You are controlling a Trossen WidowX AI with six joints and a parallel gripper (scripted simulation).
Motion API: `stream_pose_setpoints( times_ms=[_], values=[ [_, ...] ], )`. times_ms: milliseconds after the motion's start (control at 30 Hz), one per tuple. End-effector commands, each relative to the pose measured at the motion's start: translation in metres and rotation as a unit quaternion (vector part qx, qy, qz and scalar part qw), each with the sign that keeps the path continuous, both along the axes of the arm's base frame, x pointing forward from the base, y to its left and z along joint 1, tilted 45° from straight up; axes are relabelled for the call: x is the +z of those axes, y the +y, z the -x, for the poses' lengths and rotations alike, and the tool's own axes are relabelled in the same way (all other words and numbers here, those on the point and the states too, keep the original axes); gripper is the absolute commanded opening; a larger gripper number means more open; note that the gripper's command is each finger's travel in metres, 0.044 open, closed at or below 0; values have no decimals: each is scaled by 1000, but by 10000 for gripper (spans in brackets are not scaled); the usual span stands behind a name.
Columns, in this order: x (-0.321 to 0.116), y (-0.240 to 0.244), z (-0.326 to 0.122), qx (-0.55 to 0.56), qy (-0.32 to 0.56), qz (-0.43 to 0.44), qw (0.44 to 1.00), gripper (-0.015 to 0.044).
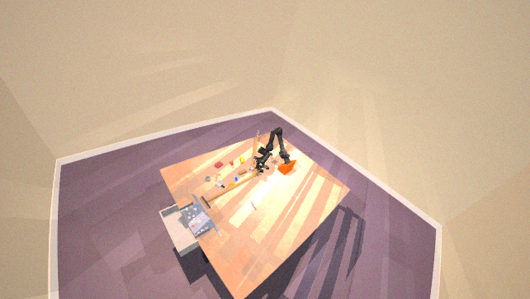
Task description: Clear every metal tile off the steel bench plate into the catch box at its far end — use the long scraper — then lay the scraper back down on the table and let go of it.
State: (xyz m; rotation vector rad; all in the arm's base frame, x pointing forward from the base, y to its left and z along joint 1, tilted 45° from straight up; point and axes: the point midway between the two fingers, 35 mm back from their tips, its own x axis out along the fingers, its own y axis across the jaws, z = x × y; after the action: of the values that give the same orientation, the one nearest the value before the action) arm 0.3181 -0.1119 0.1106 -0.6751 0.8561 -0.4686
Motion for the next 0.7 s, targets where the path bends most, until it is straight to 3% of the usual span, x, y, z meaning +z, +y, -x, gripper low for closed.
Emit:
stream_pose_setpoints(
  times_ms=[0,667],
  values=[
    [-3,5,-1,-2,-7,-1,1000,0],
    [-2,8,24,-4,-8,-1,1000,0]
  ],
)
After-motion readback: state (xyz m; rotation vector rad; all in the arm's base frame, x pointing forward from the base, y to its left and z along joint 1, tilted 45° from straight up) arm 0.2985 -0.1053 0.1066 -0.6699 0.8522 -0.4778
